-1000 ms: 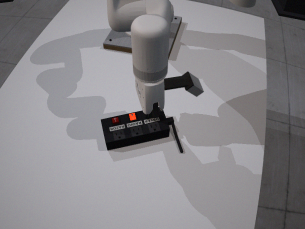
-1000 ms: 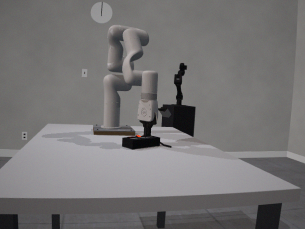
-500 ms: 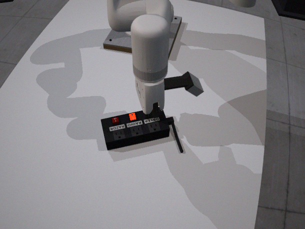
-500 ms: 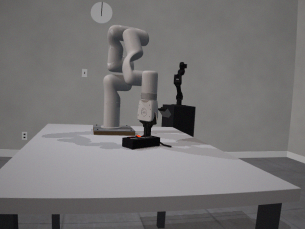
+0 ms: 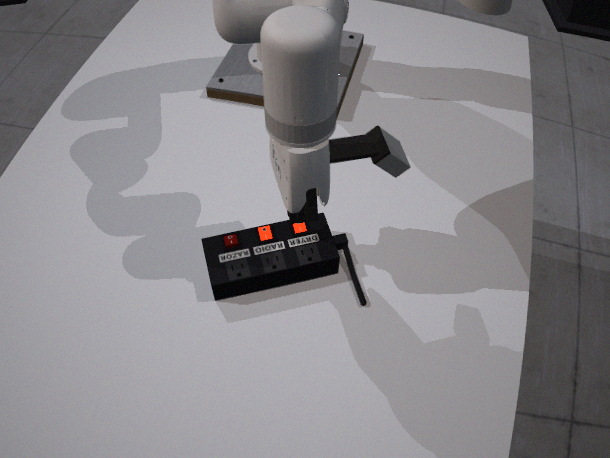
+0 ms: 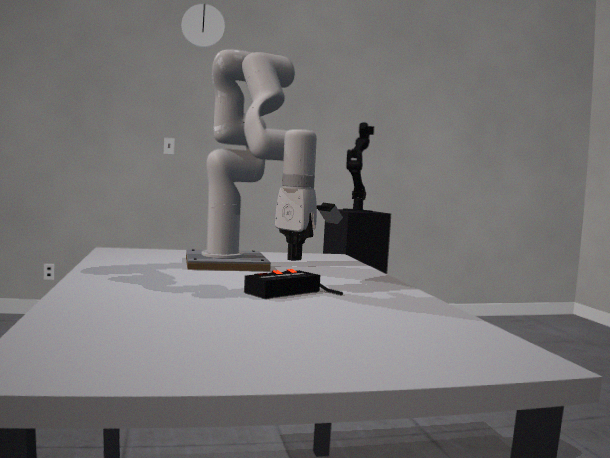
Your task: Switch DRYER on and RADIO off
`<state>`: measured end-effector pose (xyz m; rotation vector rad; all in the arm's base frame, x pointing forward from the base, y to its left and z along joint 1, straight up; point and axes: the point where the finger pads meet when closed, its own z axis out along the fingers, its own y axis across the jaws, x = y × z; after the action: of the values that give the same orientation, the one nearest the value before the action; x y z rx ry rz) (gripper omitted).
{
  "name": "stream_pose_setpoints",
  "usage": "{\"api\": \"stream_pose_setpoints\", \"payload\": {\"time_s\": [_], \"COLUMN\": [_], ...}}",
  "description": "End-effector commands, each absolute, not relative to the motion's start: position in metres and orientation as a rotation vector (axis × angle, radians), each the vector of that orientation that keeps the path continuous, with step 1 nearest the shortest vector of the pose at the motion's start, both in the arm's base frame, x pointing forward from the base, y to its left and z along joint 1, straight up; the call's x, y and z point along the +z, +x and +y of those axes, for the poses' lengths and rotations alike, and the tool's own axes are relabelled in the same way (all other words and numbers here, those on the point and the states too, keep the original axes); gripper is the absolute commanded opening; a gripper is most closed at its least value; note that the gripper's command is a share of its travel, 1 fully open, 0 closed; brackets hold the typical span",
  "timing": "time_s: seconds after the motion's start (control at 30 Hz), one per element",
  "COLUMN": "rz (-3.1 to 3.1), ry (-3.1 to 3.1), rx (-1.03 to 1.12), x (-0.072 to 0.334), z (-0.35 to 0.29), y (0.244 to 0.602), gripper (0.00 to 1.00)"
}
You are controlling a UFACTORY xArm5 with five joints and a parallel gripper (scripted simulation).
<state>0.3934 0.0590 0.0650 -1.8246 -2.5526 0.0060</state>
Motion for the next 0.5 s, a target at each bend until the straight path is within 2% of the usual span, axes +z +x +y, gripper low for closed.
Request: {"api": "stream_pose_setpoints", "payload": {"time_s": [0.0,0.47], "rz": [-2.556,-2.556], "ry": [-1.827,-1.827], "rx": [0.000,0.000], "x": [0.0728,0.0753], "z": [0.0594,0.0594], "y": [0.3952,0.3952], "gripper": [0.00,0.00]}}
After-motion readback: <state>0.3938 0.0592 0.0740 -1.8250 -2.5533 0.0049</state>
